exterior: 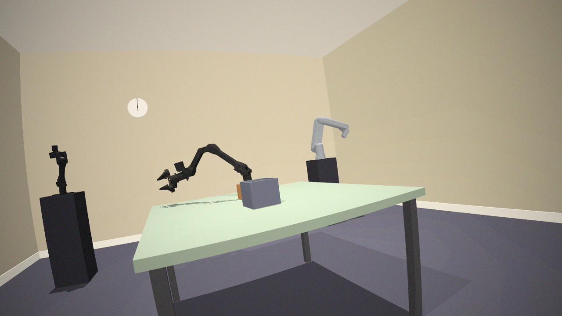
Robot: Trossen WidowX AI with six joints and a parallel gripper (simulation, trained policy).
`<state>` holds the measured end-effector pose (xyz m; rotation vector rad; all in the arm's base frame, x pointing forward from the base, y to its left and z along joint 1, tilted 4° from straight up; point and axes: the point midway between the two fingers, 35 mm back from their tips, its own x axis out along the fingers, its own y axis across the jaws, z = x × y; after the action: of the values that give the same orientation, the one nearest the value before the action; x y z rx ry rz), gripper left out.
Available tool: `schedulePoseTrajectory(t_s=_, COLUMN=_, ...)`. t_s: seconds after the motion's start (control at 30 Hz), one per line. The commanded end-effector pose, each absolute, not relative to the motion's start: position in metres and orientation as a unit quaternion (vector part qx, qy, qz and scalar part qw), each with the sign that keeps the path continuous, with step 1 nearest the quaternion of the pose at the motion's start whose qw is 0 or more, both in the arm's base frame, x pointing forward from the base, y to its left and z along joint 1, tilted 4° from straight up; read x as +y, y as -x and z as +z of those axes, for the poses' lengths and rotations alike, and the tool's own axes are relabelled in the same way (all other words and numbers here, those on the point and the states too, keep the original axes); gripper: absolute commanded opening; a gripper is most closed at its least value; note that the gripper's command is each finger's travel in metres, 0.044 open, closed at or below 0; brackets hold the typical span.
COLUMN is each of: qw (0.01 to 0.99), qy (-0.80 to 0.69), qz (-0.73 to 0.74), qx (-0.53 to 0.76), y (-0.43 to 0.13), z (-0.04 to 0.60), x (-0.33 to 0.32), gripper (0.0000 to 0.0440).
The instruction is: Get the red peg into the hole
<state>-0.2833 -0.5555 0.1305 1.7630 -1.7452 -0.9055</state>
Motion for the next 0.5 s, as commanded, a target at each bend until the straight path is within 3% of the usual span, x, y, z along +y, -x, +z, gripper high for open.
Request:
schedulePoseTrajectory(t_s=0.0, qw=0.257, qy=-0.678, qz=-0.314, qx=-0.613, y=0.230, z=0.154, x=-0.586, gripper=0.0433)
schedulePoseTrajectory(t_s=0.47, qw=0.294, qy=-0.769, qz=-0.244, qx=-0.513, y=0.028, z=0.240, x=-0.634, gripper=0.0440)
